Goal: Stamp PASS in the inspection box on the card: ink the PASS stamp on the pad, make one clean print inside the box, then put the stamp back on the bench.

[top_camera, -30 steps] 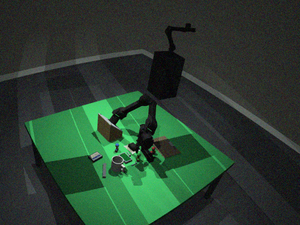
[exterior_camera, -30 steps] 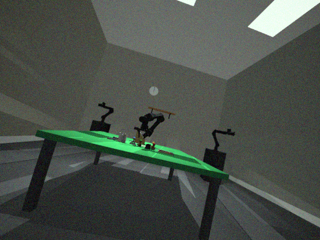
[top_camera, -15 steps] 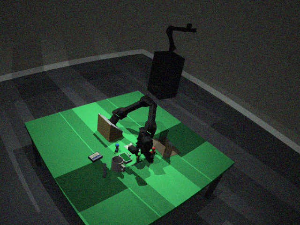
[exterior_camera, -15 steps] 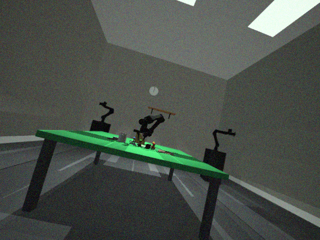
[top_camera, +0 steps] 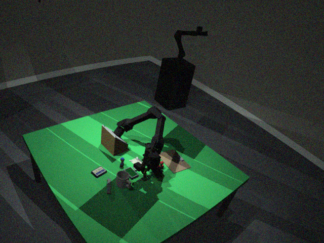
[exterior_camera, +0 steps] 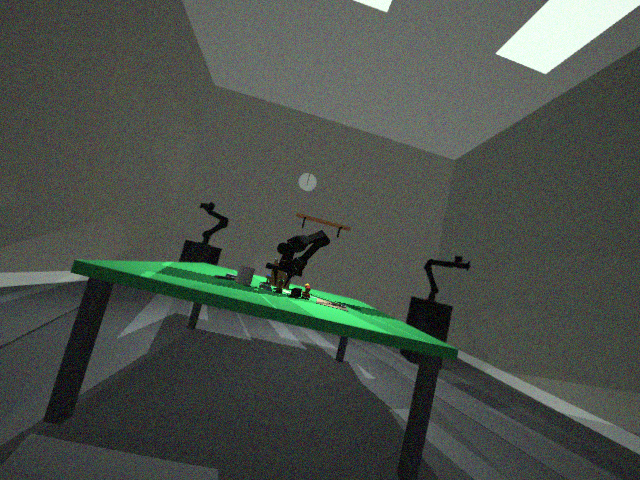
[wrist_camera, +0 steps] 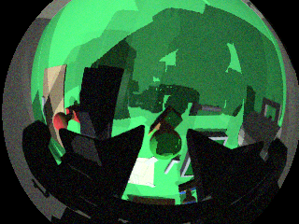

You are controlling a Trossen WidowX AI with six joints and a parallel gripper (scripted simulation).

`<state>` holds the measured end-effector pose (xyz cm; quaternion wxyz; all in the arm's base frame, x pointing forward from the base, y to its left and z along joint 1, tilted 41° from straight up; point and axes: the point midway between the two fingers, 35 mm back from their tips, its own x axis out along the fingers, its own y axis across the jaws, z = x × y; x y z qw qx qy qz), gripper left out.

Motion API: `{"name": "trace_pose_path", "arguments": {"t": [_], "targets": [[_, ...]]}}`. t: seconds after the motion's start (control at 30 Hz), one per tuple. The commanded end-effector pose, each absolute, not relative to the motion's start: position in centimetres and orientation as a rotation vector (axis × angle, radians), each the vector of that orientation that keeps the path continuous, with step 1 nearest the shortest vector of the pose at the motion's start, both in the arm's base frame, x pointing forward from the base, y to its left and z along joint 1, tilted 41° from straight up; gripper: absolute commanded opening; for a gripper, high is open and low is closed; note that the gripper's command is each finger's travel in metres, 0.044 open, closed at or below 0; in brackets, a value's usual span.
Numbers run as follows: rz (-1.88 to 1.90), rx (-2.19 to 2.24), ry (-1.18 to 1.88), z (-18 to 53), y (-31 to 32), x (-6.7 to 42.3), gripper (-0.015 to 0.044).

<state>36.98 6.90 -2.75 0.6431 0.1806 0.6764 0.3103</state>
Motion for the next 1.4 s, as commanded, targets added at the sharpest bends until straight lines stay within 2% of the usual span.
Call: {"name": "trace_pose_path", "arguments": {"t": [0.0,0.13,0.17,0.73,0.83,1.37], "targets": [[0.706,0.42,1.543,-3.25,7.41,36.78,0.022],[0.706,0.421,1.543,-3.42,7.57,36.72,0.022],[0.708,0.412,1.543,-3.24,7.37,36.8,0.0193],[0.708,0.412,1.543,-3.24,7.37,36.8,0.008],[0.708,0.412,1.543,-3.19,7.33,36.82,0.0001],[0.707,0.411,1.543,-2.63,6.82,36.98,0.0]]}}
